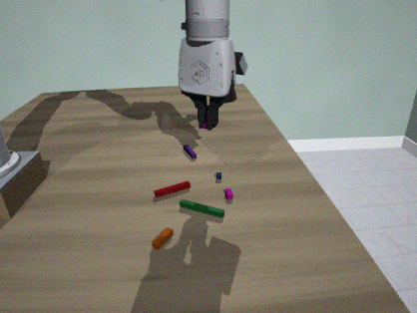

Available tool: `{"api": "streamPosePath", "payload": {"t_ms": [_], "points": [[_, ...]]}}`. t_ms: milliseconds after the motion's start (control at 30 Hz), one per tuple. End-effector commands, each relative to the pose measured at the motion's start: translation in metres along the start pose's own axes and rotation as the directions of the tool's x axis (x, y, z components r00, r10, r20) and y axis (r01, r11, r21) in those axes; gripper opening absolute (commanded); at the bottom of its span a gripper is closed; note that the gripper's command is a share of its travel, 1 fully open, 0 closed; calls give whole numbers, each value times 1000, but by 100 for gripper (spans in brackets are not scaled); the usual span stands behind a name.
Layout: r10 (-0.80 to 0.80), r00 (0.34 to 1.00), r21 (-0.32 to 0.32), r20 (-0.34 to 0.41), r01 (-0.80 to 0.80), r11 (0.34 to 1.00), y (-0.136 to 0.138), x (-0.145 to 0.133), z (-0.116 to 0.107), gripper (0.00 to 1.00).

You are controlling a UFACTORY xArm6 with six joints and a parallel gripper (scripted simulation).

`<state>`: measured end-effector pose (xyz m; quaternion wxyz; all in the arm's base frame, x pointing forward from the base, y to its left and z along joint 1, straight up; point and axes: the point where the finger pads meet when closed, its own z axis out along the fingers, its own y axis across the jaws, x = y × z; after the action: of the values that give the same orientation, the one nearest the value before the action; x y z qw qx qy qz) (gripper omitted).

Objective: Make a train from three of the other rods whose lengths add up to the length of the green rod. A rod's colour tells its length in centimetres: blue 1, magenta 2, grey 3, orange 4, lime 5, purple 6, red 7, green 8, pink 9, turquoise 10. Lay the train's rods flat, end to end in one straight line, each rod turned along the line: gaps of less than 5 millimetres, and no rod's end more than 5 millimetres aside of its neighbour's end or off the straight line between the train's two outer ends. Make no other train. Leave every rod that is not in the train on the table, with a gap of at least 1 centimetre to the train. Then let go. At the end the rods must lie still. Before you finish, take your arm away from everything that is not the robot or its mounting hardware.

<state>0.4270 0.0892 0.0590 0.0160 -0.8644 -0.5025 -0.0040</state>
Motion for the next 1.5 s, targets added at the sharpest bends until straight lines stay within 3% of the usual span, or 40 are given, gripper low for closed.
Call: {"api": "streamPosePath", "payload": {"t_ms": [0,767,1000,1467], "points": [[125,992,-25,18,-125,992,-20,17,-1,4],[146,989,-25,17,-145,989,-24,19,4,4],[146,989,-25,17,-145,989,-24,19,18,4],[146,989,-25,17,-145,989,-23,18,76,4]]}}
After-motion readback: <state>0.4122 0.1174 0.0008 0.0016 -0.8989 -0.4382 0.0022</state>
